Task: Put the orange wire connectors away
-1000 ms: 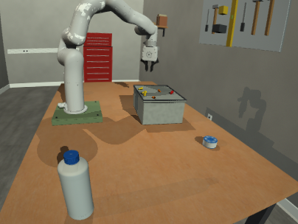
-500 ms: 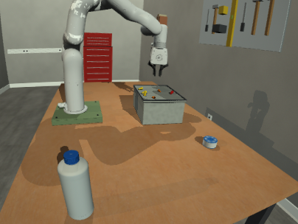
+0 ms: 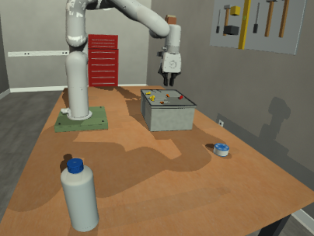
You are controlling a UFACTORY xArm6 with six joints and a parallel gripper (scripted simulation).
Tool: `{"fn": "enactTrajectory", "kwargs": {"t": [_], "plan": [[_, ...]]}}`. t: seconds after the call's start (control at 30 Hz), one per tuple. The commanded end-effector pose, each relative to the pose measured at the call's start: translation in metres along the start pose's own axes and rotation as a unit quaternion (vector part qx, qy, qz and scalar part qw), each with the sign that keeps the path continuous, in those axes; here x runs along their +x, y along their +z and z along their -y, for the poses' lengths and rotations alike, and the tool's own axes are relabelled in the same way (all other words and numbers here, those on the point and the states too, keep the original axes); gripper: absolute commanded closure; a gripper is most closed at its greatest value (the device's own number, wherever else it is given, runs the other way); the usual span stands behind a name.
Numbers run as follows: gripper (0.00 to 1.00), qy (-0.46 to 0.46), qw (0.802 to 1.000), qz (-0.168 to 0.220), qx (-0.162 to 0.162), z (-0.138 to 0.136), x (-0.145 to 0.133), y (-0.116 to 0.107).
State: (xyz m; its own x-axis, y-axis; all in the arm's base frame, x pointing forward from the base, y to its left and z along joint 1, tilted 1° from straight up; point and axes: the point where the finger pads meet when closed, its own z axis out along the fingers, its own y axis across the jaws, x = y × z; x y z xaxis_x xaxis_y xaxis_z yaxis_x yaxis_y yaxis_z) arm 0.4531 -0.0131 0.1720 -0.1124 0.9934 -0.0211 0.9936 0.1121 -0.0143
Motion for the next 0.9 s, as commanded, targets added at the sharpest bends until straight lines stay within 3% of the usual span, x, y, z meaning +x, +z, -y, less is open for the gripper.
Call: {"fn": "enactTrajectory", "kwargs": {"t": [0.0, 0.2, 0.4, 0.87], "plan": [[0.73, -0.012, 1.000, -0.006, -0.005, 0.001, -0.006, -0.002], [0.73, -0.012, 1.000, -0.006, -0.005, 0.001, -0.006, 0.001], [0.73, -0.012, 1.000, -0.006, -0.005, 0.000, -0.006, 0.038], [0.73, -0.012, 1.000, -0.006, -0.005, 0.000, -0.006, 0.038]]}}
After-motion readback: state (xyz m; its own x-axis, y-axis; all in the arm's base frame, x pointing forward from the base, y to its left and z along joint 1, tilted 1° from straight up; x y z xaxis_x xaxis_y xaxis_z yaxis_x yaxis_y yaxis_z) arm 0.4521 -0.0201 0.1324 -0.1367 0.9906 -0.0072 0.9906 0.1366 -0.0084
